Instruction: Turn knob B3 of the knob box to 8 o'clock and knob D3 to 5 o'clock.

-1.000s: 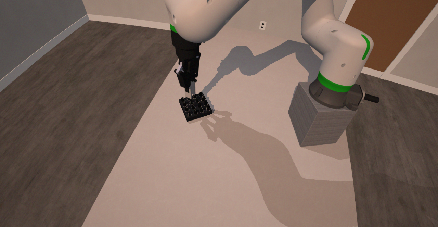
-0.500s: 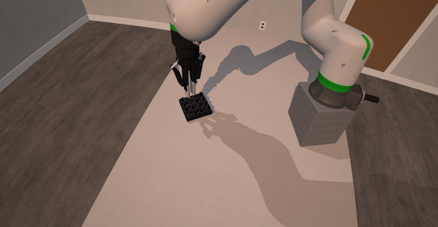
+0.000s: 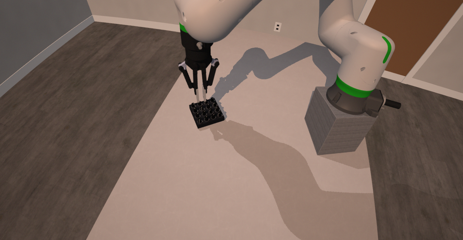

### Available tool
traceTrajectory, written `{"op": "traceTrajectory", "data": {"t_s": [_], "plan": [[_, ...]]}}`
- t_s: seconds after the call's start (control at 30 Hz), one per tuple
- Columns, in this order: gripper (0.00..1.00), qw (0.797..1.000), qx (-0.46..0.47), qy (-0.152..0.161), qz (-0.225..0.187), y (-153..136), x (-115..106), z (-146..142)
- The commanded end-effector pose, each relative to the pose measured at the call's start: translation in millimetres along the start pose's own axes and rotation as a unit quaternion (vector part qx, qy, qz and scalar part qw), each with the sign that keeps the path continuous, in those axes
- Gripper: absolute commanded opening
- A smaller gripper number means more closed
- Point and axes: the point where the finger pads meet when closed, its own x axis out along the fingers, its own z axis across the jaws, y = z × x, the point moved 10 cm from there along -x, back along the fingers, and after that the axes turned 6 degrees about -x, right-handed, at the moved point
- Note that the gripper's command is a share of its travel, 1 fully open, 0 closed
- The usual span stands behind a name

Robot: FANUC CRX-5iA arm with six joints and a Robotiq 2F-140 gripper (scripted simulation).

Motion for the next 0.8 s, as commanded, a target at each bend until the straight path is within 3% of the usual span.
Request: {"op": "traceTrajectory", "data": {"t_s": [0.0, 0.03, 0.57, 0.77], "plan": [[0.12, 0.999, 0.049, 0.000, 0.007, -1.3, -0.8, -0.3], [0.12, 0.996, 0.091, 0.000, 0.007, -1.3, -1.4, -0.3], [0.12, 0.959, 0.282, 0.001, 0.007, -1.3, -4.1, -0.2], [0.12, 0.924, 0.384, 0.002, 0.006, -1.3, -5.6, -0.2]]}}
